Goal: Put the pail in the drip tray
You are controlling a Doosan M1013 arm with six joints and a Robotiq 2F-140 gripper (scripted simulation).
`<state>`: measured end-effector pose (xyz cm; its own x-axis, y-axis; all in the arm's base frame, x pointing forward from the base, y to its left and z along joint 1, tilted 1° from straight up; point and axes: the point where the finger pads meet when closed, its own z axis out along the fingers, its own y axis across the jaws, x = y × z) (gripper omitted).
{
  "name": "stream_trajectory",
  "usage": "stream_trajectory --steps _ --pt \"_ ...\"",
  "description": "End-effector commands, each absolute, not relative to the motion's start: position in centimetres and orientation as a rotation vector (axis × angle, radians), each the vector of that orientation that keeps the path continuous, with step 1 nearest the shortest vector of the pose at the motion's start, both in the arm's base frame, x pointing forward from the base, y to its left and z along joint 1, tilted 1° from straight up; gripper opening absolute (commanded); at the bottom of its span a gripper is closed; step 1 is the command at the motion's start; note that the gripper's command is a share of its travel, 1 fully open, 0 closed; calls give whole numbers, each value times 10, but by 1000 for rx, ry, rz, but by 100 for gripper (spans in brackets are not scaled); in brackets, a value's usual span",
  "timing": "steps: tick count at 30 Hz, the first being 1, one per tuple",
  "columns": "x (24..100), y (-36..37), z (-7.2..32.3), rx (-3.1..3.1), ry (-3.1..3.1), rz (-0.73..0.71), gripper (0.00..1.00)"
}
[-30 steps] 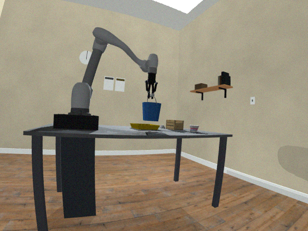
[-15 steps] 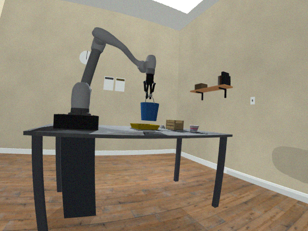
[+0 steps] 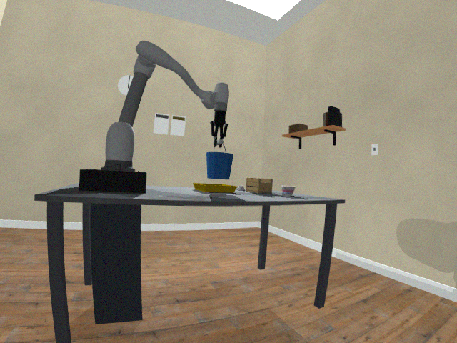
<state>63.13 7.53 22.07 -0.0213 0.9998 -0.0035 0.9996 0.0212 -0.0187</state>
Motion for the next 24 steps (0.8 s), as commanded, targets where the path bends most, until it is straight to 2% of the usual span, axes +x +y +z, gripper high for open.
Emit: stream_trajectory --steps 1,24 --pt "630 86 225 -2195 -2238 11 10" --pt "626 115 225 -2195 -2237 11 10"
